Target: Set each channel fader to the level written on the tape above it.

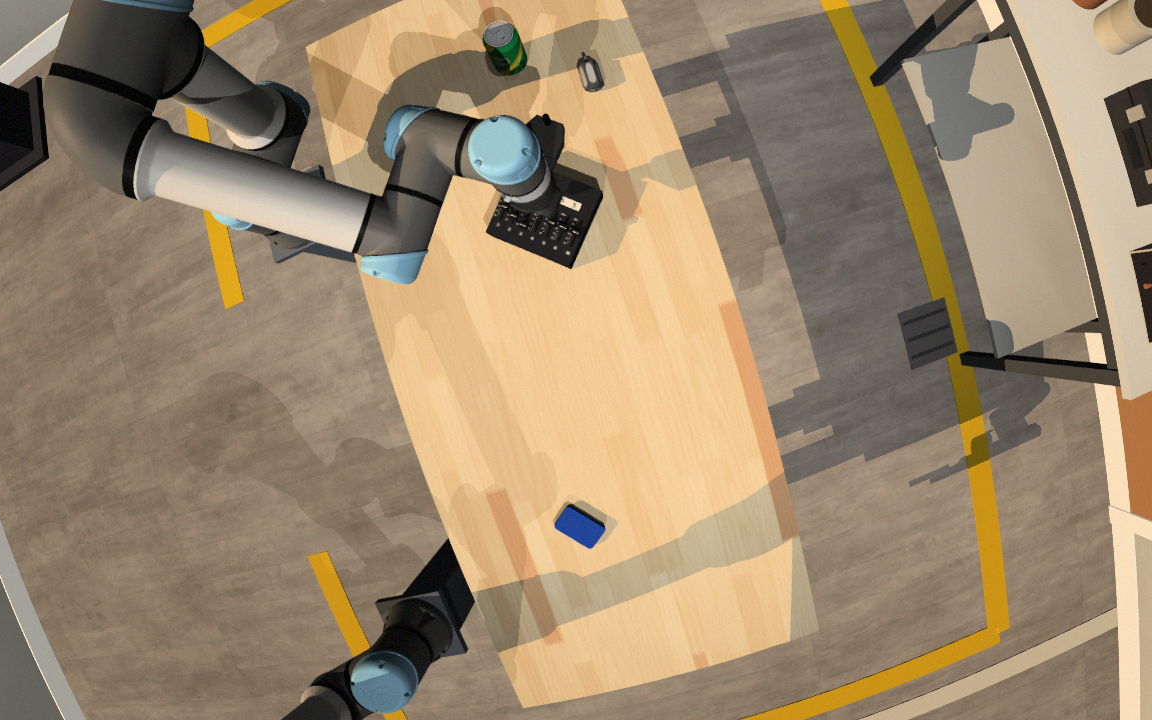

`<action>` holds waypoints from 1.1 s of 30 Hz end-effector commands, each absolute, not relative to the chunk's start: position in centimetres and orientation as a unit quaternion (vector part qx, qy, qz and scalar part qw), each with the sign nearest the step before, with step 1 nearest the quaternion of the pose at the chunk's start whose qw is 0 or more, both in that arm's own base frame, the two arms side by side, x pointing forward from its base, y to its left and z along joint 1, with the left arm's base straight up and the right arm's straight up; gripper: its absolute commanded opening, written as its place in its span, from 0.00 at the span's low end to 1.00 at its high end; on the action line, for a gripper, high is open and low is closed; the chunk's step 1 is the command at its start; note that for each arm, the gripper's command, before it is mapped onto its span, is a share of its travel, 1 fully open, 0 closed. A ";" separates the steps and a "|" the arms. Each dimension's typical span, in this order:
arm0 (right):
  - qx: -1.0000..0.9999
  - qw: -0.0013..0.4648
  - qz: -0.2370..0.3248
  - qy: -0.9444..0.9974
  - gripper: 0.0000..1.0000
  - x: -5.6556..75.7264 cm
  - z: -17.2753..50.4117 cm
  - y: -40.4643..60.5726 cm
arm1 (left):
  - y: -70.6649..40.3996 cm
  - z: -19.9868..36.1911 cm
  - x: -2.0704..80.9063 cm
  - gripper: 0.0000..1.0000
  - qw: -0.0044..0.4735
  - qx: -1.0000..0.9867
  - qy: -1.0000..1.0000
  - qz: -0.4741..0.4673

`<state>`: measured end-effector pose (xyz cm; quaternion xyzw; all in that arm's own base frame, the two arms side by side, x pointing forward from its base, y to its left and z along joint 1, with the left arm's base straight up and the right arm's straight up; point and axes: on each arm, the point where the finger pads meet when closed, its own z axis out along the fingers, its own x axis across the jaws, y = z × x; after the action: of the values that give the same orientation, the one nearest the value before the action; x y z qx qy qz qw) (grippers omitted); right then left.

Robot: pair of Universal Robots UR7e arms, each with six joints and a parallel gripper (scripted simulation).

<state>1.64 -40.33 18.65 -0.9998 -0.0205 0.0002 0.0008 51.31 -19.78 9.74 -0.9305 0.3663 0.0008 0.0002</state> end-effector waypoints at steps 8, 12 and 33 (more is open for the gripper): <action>-1.000 0.000 0.000 -0.020 1.00 1.7 18.7 -40.4 | -19.8 9.4 51.3 0.00 0.000 -0.930 0.366 0.000; -1.000 0.000 0.000 -0.020 1.00 1.7 18.7 -40.4 | -19.8 9.2 51.3 0.00 0.000 -0.930 0.366 0.000; -1.000 0.000 0.000 -0.020 1.00 1.7 18.7 -40.4 | -19.8 9.1 51.3 0.00 0.000 -0.930 0.366 0.000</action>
<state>1.64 -40.33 18.65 -0.9998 -0.0205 0.0002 0.0008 51.32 -19.78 9.07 -0.9305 0.3663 0.0008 0.0002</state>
